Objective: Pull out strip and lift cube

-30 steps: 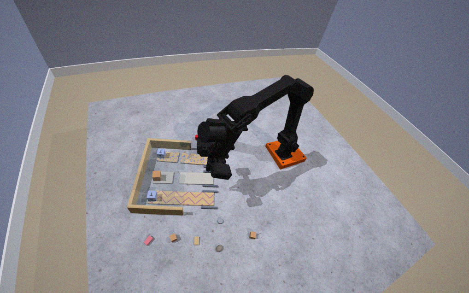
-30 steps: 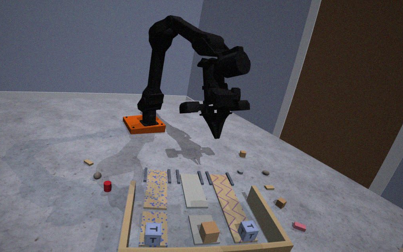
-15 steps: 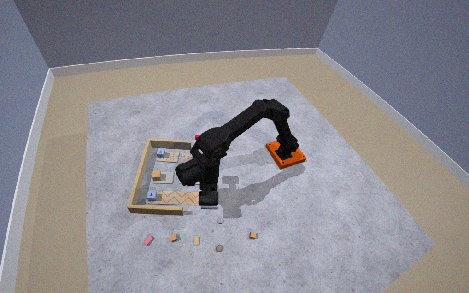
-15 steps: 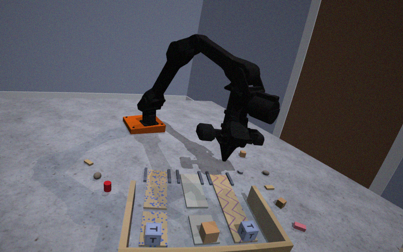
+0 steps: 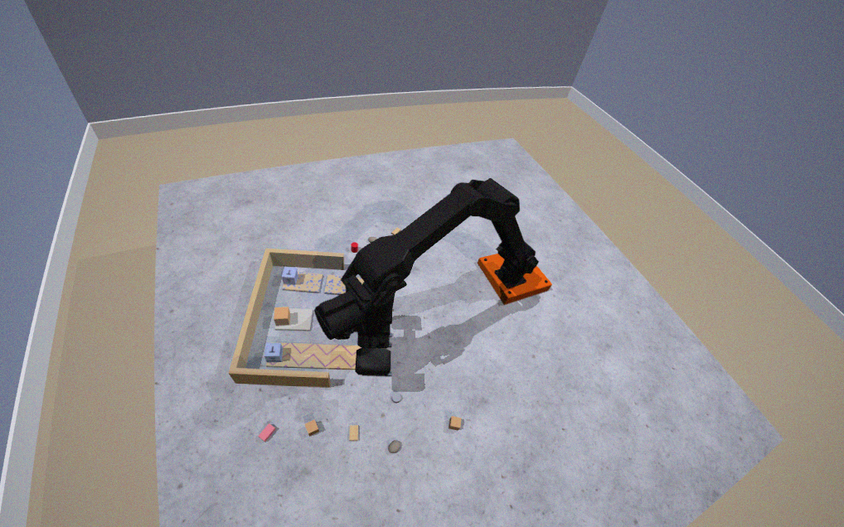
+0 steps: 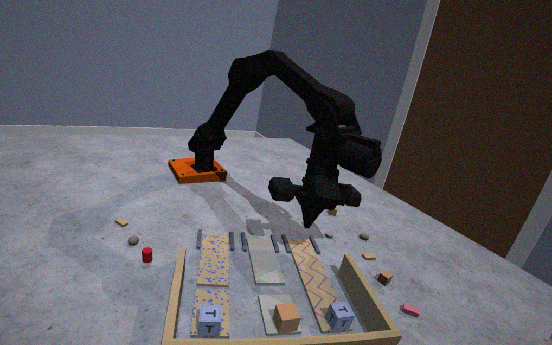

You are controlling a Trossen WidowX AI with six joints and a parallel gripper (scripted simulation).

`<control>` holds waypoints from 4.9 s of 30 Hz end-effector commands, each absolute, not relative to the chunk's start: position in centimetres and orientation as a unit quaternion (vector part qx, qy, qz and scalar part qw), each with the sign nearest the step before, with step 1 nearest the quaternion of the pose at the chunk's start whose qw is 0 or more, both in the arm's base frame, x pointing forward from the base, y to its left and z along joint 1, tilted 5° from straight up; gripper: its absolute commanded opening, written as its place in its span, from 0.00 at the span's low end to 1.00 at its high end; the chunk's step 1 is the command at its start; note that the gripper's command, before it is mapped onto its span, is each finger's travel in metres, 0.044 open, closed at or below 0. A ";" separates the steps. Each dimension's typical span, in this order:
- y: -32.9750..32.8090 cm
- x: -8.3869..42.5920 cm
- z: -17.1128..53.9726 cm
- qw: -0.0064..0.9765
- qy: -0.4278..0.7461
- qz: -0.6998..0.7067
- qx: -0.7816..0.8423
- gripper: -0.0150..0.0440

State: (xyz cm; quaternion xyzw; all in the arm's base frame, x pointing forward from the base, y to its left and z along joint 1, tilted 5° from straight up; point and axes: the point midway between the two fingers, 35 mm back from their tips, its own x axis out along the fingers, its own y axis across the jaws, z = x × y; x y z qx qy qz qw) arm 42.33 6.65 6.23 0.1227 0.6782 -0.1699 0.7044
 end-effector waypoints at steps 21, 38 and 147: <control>6.4 42.4 2.0 0.701 0.682 -0.171 0.124 0.25; 6.4 42.4 1.1 0.701 0.682 -0.171 0.124 0.25; 8.3 38.2 0.2 0.699 0.683 -0.170 0.125 0.25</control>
